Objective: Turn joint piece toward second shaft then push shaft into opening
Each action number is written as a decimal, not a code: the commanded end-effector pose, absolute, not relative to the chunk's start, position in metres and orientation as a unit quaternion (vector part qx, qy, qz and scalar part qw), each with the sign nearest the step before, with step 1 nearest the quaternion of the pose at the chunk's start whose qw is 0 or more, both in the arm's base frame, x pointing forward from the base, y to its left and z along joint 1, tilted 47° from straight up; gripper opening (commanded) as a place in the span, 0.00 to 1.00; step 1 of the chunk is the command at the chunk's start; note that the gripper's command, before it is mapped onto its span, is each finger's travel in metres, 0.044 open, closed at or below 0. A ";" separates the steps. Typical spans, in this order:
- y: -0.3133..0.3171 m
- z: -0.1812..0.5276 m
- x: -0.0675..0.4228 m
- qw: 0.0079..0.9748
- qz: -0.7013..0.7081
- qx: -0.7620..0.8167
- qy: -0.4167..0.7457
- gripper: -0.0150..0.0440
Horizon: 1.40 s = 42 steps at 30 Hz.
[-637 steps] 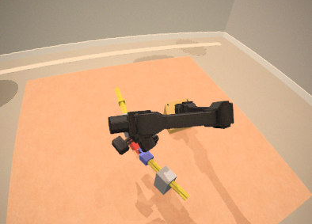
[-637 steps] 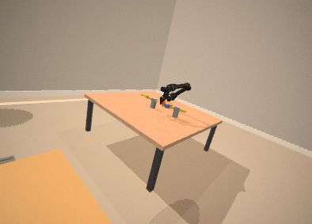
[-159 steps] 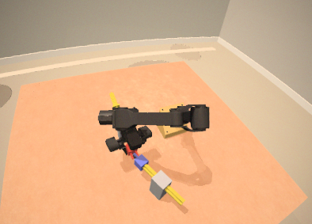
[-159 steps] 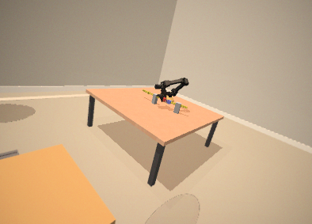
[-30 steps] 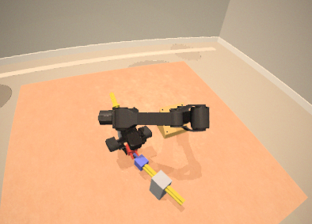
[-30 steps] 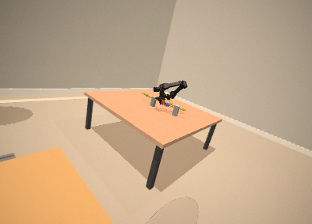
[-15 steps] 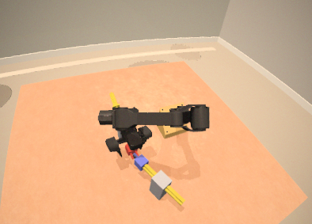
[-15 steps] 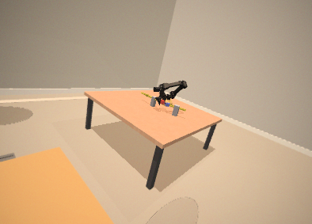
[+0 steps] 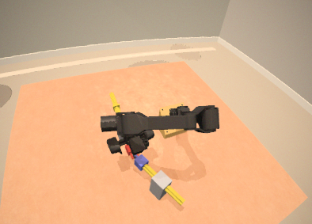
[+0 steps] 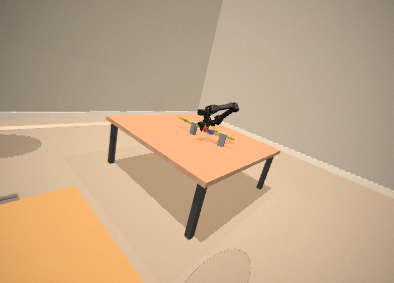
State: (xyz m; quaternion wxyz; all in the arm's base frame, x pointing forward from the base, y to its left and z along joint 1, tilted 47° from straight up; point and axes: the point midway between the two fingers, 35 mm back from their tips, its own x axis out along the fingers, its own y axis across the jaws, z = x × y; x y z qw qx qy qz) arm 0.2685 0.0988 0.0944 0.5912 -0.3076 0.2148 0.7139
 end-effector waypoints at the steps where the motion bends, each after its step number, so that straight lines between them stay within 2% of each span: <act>1: 0.093 0.105 0.272 0.585 0.687 -0.355 0.245 1.00; 15: 0.087 0.111 0.274 0.587 0.666 -0.370 0.275 1.00; 42: -0.004 0.191 0.282 0.730 0.464 -0.072 0.496 1.00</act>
